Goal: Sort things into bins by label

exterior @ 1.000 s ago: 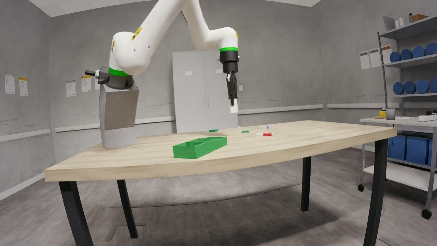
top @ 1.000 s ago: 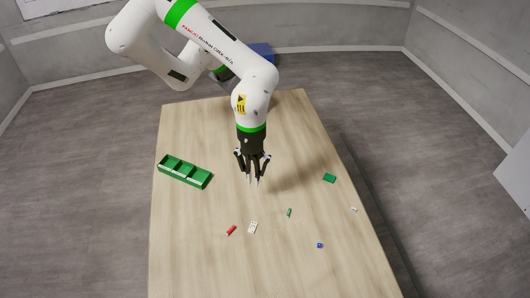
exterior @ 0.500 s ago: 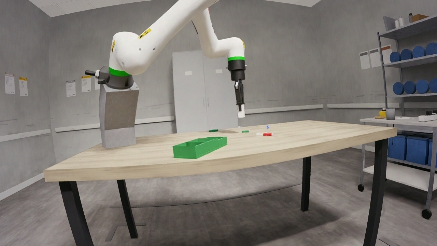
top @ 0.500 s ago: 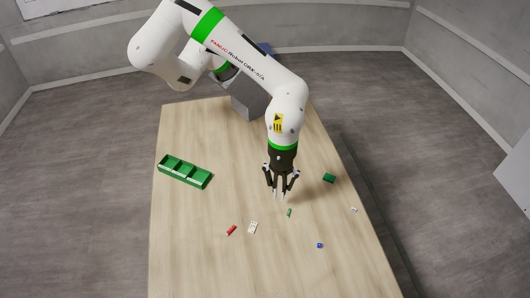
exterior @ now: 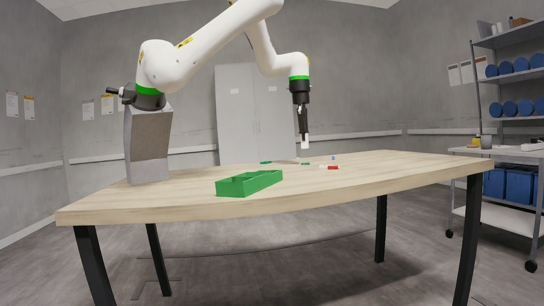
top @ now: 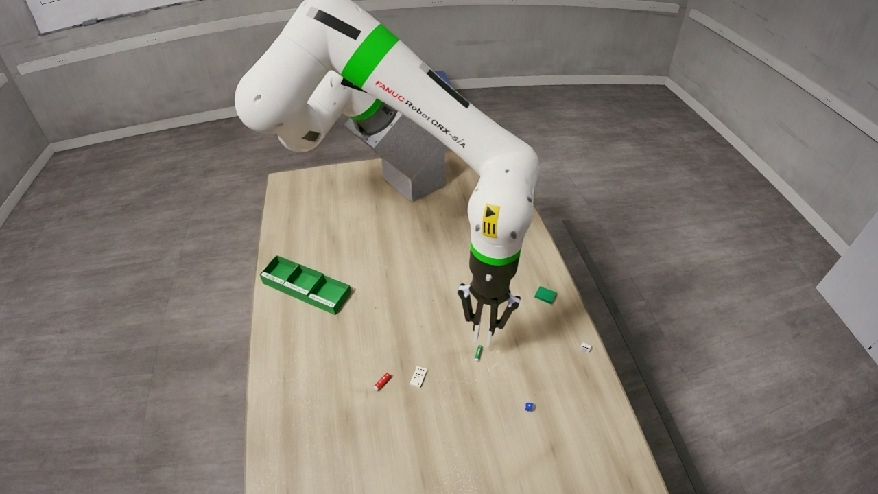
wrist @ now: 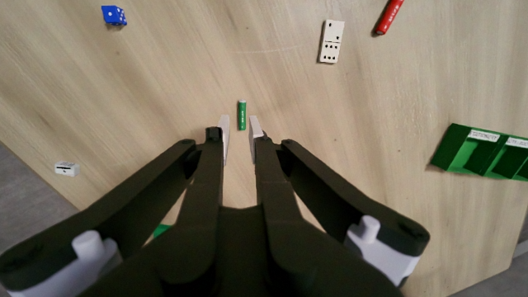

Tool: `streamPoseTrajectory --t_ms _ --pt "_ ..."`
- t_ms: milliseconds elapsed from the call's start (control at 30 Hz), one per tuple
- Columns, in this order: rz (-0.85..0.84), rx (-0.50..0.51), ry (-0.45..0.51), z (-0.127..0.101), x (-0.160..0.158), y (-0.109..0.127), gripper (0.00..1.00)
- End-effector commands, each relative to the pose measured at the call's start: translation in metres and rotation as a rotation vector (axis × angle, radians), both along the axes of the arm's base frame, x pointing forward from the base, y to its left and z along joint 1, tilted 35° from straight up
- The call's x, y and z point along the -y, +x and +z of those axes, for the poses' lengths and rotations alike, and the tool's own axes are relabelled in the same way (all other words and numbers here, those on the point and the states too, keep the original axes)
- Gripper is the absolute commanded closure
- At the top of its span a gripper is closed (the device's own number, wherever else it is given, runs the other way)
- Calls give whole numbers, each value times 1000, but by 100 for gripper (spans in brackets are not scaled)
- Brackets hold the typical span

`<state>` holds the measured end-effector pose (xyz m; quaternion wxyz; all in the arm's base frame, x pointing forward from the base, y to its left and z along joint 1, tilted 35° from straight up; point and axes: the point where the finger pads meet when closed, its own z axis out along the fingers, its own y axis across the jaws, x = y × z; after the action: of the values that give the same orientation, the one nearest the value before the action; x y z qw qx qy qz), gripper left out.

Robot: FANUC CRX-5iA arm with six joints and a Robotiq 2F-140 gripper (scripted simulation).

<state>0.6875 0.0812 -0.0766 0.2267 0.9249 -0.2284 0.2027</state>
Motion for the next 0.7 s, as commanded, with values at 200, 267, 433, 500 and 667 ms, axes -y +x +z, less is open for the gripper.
streamPoseTrajectory --t_ms 200,267,433,500,667 --pt "0 0 0 1 2 -2 77" --pt "0 0 0 1 2 -3 77" --pt "0 0 0 1 3 -3 77" --pt "0 0 0 1 3 -3 77" --pt "0 0 0 1 3 -4 77"
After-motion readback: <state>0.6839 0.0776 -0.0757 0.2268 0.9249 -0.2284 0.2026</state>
